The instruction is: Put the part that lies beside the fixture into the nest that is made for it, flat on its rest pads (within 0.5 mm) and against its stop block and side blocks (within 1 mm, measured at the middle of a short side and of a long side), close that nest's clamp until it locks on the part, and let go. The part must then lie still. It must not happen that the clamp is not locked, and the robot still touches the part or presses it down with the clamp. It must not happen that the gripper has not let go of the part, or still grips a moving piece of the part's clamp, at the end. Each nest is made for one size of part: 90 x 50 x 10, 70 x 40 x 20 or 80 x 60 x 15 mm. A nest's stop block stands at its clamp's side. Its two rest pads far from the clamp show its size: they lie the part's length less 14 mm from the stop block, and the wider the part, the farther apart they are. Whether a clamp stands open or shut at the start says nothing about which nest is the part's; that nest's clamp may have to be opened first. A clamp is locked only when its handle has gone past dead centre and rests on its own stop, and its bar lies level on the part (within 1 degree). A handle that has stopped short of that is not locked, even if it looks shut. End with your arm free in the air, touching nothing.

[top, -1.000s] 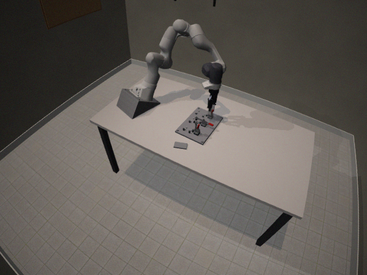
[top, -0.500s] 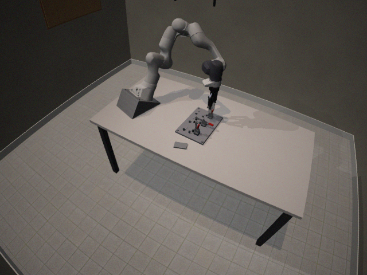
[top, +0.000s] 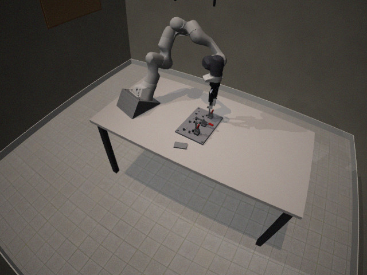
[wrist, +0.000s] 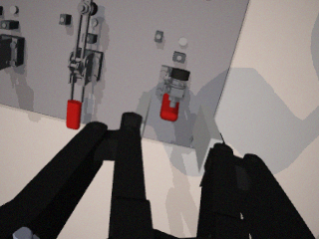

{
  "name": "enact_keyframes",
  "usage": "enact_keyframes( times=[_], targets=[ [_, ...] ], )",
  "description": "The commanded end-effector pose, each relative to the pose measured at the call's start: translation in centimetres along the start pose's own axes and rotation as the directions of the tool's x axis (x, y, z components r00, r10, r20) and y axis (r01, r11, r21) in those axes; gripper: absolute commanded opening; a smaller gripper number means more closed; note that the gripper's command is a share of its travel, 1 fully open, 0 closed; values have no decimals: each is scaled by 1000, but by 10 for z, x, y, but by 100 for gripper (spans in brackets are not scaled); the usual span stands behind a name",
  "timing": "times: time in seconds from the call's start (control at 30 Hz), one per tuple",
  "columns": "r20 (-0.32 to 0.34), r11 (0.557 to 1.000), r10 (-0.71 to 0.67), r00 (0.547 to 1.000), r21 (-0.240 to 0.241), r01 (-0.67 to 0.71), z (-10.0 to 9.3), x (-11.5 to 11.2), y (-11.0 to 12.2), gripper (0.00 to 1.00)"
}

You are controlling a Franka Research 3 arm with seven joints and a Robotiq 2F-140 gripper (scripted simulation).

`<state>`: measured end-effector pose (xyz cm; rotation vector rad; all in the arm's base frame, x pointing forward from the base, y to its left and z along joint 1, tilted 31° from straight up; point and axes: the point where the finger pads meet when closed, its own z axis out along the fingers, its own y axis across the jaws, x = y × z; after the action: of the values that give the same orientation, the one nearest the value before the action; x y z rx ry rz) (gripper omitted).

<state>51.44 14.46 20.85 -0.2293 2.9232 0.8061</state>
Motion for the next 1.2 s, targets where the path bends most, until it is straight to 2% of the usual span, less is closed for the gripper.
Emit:
enact_keyframes(
  times=[0.0,0.43,0.47,0.63,0.9,0.97,1.17],
  targets=[
    [-11,1000,7,1000,-3,-7,-1,3,0,28],
    [-11,1000,7,1000,-3,-7,-1,3,0,28],
    [-11,1000,7,1000,-3,-7,-1,3,0,58],
    [-11,1000,7,1000,-3,-7,-8,3,0,58],
    [-11,1000,7,1000,-3,-7,-41,3,0,58],
    [-11,1000,7,1000,-3,-7,-41,3,0,58],
    [-11,1000,7,1000,-3,-7,-60,2,0,58]
  ],
)
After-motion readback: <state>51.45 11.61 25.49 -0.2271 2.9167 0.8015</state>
